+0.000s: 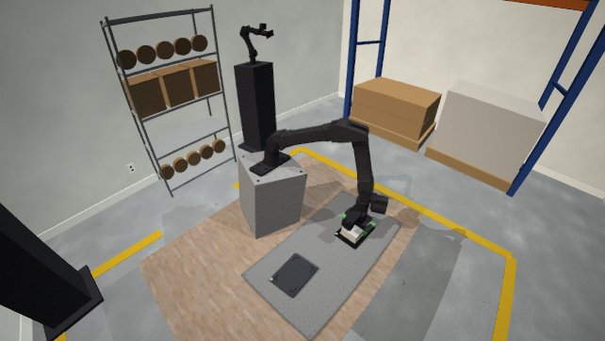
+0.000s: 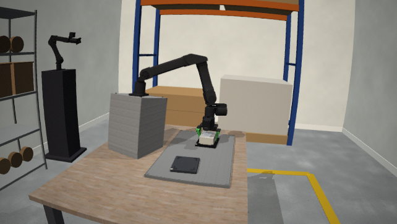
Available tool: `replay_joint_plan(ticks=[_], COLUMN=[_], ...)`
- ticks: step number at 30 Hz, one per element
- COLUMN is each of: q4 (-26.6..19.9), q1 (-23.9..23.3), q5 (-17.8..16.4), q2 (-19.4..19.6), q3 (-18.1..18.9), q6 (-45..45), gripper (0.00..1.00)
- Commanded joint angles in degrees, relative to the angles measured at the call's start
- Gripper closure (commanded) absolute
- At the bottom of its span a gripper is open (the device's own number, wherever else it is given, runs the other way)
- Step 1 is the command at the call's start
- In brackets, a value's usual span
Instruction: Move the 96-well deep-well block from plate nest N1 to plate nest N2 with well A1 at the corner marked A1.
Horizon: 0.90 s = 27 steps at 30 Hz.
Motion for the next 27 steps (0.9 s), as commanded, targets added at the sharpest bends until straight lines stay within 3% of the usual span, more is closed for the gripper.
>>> replay_joint_plan(ticks=[1, 6, 20, 27], q4=[0.0, 0.0, -2.8, -2.8], q1=[0.0, 0.0, -0.5, -0.5], q5=[0.2, 0.2, 0.2, 0.2], q2=[-0.4, -0.4, -6.3, -6.3], q3=[0.2, 0.2, -3.0, -3.0], q6=[0.0, 0.0, -0.4, -0.4], gripper=[0.00, 0.00, 0.00, 0.00])
